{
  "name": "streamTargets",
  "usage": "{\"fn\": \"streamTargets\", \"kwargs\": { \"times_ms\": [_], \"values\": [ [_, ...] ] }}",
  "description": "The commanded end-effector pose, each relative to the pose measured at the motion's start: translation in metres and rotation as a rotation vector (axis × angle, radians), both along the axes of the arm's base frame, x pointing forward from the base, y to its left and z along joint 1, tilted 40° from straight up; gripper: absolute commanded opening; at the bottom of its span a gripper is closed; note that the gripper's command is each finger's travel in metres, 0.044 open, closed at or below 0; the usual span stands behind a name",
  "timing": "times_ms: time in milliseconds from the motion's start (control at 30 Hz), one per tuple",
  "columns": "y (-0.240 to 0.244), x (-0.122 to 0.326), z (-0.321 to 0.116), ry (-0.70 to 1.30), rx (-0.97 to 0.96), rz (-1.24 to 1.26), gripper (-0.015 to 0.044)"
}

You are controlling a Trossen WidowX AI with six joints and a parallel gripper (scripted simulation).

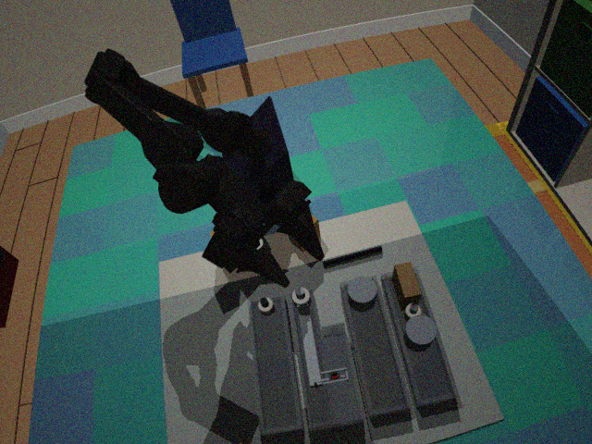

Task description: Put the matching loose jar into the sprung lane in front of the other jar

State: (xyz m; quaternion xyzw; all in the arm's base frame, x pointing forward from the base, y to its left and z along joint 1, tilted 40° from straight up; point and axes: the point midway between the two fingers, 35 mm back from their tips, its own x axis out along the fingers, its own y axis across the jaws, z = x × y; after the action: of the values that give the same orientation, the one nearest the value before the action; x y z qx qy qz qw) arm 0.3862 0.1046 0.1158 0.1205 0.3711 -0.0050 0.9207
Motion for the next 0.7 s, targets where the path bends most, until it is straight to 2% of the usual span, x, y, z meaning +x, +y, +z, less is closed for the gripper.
{"fn": "streamTargets", "kwargs": {
  "times_ms": [0,233,467,667],
  "values": [
    [-0.046,-0.036,-0.039,0.152,-0.07,-0.197,0.044],
    [-0.118,-0.114,-0.085,0.376,-0.244,-0.517,0.044],
    [-0.178,-0.212,-0.097,0.541,-0.465,-0.776,0.044],
    [-0.181,-0.22,-0.099,0.554,-0.489,-0.797,0.044]
  ]
}}
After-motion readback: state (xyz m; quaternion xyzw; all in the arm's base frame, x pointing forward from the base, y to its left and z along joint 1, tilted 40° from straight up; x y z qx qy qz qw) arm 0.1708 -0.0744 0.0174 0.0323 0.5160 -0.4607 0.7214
